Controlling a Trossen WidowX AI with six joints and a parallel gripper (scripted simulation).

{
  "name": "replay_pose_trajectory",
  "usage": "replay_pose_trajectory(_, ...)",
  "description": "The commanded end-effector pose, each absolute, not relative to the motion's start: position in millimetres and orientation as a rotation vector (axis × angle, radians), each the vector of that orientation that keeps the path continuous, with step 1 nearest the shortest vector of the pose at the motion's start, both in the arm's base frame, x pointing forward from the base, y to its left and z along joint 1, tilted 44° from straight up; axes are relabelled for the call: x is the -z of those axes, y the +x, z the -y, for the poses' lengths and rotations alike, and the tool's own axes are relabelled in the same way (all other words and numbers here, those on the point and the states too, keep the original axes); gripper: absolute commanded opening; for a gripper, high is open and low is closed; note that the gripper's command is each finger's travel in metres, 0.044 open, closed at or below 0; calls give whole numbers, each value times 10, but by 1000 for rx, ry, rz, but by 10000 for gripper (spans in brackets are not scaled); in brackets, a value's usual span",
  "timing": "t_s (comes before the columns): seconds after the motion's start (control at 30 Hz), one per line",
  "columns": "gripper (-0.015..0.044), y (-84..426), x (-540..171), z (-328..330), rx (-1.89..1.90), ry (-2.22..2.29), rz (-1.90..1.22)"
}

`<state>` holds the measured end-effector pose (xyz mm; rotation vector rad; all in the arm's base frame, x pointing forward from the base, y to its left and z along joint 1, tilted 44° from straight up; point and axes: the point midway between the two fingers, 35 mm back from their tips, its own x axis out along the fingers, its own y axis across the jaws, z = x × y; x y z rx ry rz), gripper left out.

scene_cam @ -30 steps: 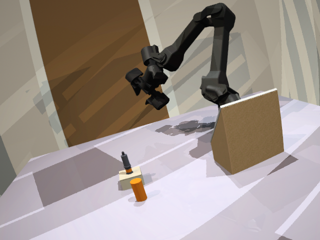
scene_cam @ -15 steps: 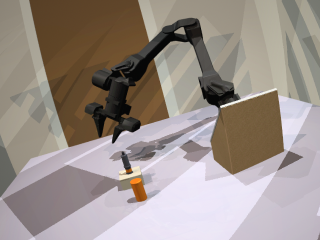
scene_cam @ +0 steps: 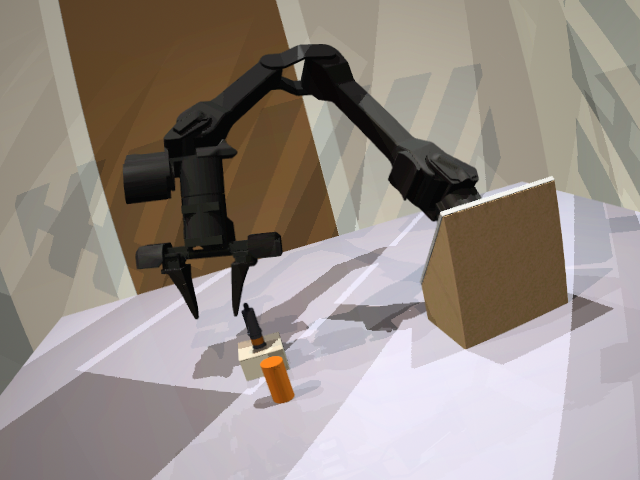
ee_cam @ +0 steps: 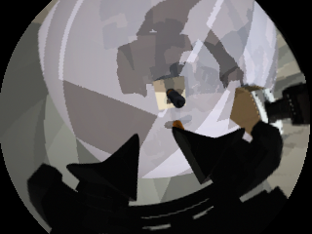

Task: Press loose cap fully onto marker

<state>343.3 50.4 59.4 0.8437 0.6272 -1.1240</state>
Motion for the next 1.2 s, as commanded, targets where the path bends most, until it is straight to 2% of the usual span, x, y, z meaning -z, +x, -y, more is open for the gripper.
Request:
replay_pose_trajectory(0.0,242,3138,-309,-865,1195,671,-697)
replay_pose_trajectory(0.17,242,2854,-139,-1118,1245,502,-707)
replay_pose_trajectory(0.43,242,2921,85,-852,1245,501,-705)
replay_pose_trajectory(1.17,242,2986,324,-648,1245,501,-705)
